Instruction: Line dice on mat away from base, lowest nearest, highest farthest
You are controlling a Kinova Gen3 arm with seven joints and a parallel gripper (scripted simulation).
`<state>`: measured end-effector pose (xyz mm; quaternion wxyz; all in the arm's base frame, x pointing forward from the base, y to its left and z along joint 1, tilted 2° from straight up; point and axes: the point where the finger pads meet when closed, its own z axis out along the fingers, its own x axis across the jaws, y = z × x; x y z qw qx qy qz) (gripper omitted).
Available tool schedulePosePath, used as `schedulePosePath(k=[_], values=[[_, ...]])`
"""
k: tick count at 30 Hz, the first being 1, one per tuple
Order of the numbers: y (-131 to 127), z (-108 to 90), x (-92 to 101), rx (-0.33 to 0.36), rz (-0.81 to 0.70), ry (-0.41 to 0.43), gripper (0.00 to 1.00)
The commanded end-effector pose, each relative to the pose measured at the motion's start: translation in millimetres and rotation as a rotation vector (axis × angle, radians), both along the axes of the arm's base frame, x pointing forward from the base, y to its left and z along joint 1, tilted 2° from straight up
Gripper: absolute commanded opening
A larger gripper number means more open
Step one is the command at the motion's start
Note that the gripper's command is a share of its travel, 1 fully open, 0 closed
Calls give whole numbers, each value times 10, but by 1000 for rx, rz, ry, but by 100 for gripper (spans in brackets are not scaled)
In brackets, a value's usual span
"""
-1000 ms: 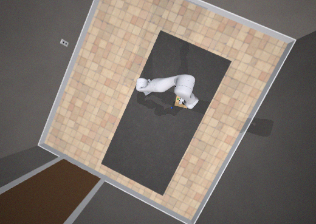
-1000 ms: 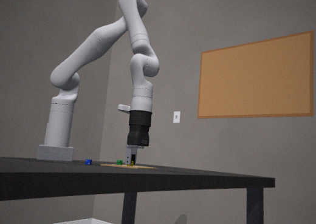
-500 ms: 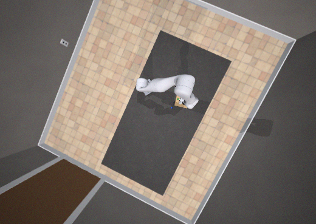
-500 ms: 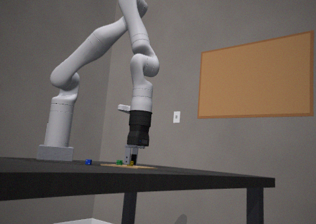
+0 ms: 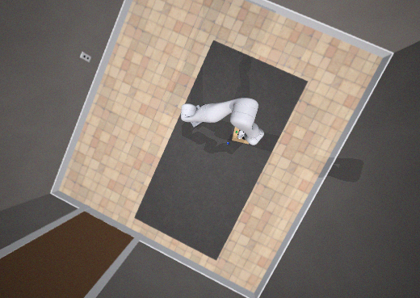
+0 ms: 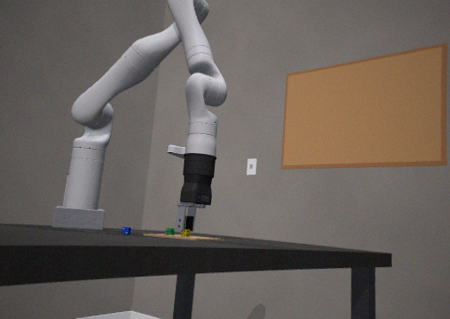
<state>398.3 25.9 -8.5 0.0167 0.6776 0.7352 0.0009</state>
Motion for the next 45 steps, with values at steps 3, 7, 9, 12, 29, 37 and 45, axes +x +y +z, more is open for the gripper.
schedulePosePath(k=[3,7,9,12,29,37,45], values=[[20,270,24,1,5,-7,64],[23,491,16,1,5,-7,64],[24,593,12,1,5,-7,64],[26,715,7,0,5,-7,64],[23,817,31,-1,5,-16,100],[23,817,31,-1,5,-16,100],[12,813,27,-2,7,-17,100]])
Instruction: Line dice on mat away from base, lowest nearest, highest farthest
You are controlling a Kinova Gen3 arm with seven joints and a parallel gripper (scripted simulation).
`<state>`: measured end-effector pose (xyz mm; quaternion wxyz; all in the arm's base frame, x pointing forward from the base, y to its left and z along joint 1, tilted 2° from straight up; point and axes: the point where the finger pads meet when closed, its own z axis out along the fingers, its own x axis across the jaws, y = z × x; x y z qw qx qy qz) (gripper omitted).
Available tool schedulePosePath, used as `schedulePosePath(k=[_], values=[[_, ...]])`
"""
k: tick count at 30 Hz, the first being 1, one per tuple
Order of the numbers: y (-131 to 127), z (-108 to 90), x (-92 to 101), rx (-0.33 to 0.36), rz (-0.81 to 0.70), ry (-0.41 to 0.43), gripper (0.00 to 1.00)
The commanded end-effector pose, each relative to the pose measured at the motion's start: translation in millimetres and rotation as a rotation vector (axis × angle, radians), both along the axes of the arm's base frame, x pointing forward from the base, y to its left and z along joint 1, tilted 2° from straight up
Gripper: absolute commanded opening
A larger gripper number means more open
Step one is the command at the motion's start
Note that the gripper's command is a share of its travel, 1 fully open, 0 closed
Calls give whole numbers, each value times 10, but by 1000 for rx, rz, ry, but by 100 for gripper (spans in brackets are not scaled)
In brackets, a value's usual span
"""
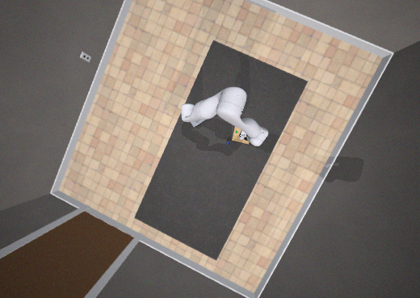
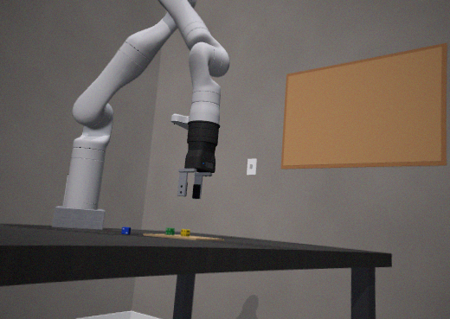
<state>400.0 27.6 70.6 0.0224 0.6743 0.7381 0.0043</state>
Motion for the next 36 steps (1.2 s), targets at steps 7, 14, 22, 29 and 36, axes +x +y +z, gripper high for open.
schedulePosePath(k=[7,14,22,29,36], values=[[-117,-6,-62,-2,35,2,100],[-498,-75,-253,-9,195,8,100],[-856,-139,-489,-14,341,11,100],[-1111,-181,-693,-19,479,12,100],[-1163,-189,-739,-20,510,12,100]])
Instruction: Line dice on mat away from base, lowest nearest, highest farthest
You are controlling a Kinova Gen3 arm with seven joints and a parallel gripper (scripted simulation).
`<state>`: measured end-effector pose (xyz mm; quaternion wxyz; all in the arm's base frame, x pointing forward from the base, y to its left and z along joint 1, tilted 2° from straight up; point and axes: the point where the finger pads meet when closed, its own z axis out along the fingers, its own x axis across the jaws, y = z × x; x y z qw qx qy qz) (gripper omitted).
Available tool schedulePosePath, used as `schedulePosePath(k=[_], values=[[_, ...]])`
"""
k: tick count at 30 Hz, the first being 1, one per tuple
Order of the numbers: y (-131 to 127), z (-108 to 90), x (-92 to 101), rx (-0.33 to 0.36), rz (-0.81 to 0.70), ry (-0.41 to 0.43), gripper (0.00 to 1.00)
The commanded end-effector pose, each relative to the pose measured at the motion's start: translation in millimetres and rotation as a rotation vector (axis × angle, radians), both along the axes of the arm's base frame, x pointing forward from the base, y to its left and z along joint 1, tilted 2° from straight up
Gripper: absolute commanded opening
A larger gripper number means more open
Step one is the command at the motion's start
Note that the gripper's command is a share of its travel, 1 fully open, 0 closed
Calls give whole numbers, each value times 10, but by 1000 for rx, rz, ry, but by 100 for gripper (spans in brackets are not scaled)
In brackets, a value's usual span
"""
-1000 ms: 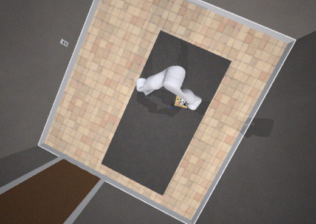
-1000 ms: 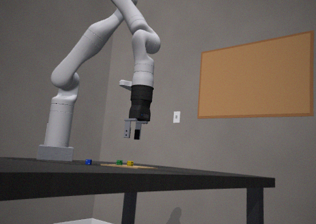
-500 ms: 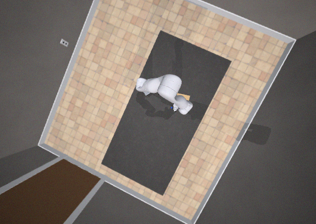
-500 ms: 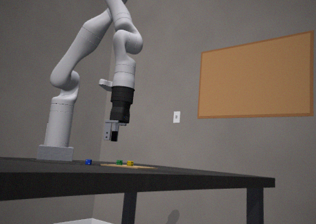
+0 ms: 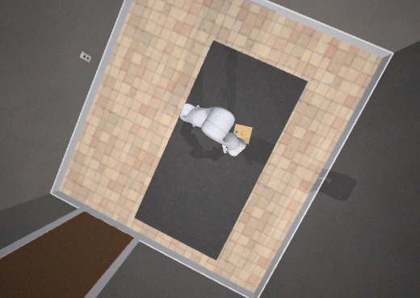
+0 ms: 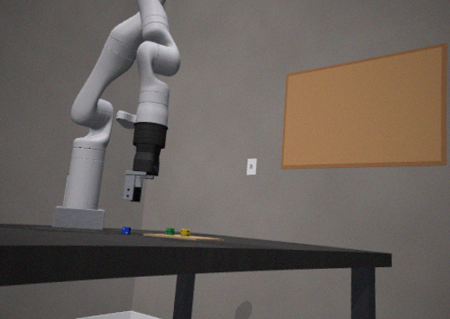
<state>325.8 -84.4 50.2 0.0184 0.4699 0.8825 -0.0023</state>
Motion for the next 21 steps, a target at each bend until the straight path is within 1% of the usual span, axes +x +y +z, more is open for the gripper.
schedulePosePath(k=[1,2,3,21], values=[[-43,14,2,-3,8,-9,100],[-47,21,30,-4,9,-14,100],[-47,21,31,-4,9,-14,64],[-47,21,31,-4,9,-14,64]])
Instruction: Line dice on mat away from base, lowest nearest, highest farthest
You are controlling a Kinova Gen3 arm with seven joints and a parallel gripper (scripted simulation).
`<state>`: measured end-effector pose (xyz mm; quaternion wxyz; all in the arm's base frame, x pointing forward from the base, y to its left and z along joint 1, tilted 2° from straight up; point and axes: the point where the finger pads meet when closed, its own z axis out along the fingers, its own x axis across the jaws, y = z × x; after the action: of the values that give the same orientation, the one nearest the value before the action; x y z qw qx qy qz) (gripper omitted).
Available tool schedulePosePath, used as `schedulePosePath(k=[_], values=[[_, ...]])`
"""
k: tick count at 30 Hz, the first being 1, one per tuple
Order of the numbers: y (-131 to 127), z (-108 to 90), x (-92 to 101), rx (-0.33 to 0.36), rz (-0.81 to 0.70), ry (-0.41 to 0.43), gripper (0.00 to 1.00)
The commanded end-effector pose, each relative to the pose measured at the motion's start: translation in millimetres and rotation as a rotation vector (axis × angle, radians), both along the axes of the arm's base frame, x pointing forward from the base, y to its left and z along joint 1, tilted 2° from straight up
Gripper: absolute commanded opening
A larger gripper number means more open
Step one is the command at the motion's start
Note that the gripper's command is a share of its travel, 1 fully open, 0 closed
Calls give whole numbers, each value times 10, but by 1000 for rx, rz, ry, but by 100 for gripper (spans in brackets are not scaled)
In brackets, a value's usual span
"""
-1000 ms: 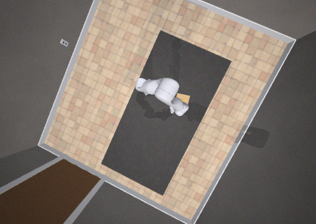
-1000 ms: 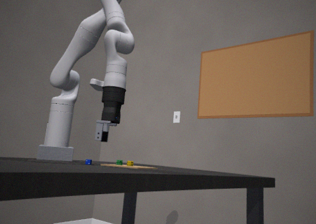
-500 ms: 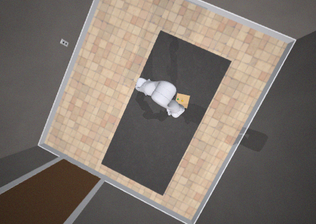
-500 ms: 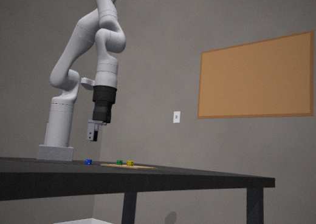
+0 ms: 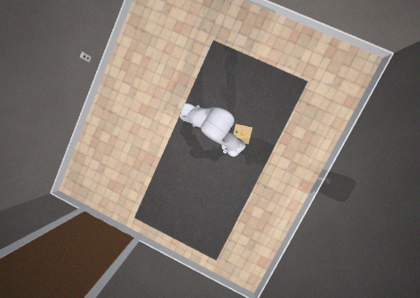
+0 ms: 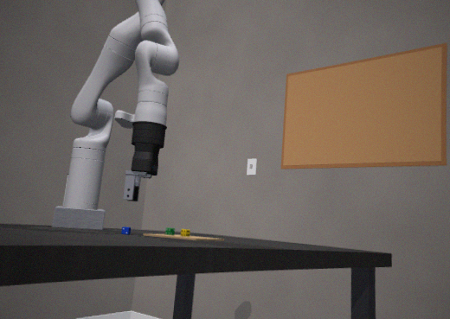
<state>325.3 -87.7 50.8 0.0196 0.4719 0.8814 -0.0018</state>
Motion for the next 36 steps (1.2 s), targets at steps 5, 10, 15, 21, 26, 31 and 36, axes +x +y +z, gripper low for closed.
schedulePosePath(k=[5,10,15,21,26,31,36], values=[[-13,15,36,-4,14,-11,64],[-13,15,36,-4,14,-11,64],[-13,15,36,-4,14,-11,64],[-13,10,34,-4,13,-11,64],[-13,-12,26,-3,13,-9,64],[-12,-47,9,-3,13,-4,64],[-14,-104,4,-3,13,-2,64]])
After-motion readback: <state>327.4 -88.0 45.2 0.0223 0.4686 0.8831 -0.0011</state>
